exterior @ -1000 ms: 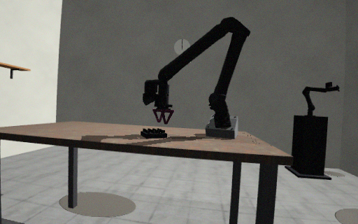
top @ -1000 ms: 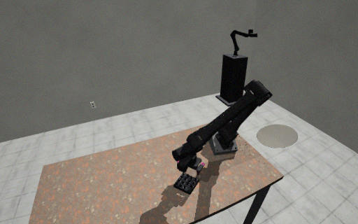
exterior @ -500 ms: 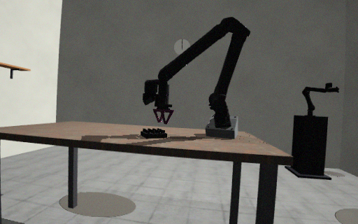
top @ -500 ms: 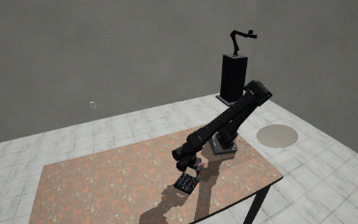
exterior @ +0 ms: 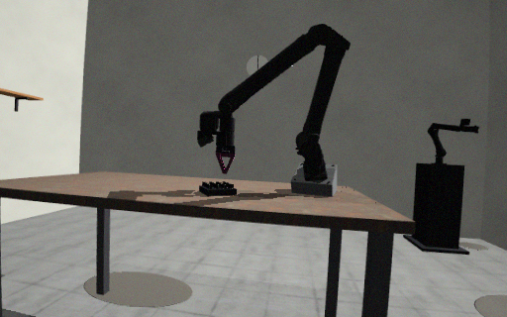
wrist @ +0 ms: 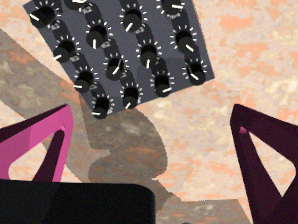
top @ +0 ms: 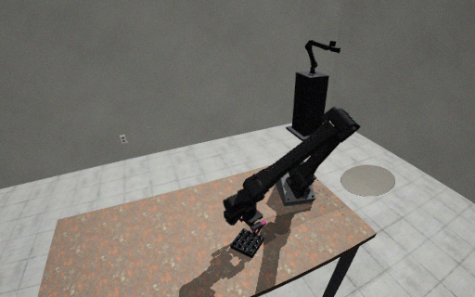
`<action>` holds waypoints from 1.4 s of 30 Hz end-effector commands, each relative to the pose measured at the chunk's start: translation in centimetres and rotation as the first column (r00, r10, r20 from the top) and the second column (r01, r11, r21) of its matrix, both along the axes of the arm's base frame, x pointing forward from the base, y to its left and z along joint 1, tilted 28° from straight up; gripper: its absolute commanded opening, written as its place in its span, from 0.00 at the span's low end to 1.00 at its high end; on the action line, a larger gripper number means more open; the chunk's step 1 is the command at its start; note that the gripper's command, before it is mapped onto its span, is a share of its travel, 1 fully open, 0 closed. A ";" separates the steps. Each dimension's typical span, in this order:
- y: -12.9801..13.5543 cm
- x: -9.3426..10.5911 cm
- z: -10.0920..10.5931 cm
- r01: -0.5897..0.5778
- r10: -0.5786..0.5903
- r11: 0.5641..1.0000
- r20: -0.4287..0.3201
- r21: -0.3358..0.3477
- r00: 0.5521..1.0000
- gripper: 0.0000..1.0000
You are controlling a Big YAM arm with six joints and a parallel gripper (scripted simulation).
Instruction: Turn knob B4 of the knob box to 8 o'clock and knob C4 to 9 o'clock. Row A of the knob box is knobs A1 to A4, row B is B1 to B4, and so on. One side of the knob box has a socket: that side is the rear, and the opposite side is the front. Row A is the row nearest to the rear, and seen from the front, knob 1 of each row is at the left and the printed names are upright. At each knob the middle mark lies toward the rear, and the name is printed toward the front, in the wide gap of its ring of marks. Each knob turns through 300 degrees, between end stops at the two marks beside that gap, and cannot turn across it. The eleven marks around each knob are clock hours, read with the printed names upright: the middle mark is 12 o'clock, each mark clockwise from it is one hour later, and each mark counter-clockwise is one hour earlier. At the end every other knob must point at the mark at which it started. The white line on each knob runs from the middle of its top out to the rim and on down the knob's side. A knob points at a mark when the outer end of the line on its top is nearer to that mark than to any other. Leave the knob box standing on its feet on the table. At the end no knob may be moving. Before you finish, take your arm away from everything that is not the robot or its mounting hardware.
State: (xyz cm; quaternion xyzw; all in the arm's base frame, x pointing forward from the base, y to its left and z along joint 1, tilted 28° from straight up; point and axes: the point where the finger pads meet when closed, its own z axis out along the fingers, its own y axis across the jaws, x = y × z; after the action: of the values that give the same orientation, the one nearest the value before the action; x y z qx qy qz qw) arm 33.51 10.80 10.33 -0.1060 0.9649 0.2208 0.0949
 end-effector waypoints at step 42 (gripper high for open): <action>-1.2 7.0 3.4 0.876 -0.794 0.472 -0.481 -0.100 0.372 1.00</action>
State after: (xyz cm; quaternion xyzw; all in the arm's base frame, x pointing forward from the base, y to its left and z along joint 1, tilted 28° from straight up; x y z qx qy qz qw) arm 38.20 9.94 12.10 0.4105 0.8797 0.2377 -0.0340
